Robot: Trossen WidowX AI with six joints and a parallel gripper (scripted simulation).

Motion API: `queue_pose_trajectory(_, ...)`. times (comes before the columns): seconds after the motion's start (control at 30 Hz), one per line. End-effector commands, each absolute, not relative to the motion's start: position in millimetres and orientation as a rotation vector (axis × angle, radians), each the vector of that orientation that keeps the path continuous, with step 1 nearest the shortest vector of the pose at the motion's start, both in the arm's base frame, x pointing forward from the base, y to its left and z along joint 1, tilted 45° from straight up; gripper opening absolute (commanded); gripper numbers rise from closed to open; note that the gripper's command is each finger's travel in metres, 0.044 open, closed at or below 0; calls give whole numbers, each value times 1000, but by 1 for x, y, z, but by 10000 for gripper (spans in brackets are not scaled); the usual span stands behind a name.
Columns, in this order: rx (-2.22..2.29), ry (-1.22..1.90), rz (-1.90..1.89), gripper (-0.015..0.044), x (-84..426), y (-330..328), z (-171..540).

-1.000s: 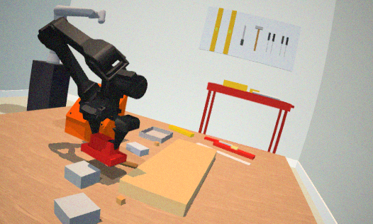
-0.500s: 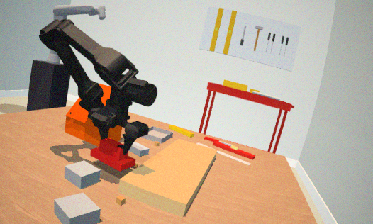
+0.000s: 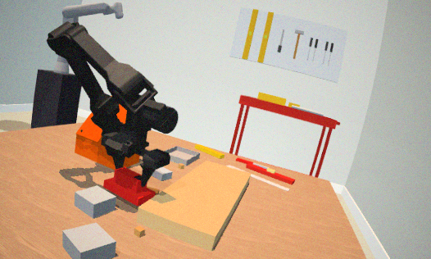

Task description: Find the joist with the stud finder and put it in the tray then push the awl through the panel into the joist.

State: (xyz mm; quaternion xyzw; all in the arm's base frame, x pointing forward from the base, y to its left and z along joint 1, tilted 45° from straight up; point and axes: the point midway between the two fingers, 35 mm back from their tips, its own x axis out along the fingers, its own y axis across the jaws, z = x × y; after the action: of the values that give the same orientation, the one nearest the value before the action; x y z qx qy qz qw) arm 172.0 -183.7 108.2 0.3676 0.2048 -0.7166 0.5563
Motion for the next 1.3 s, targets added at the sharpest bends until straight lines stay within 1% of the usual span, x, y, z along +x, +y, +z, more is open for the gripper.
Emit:
queue_pose_trajectory(0.0,868,490,-1689,0,171,-187,104)
queue_pose_trajectory(0.27,867,490,-1689,0,170,-192,100)
queue_pose_trajectory(0.83,866,486,-1694,440,170,-190,102)
queue_pose_trajectory(1.27,867,487,-1693,440,173,-178,117)
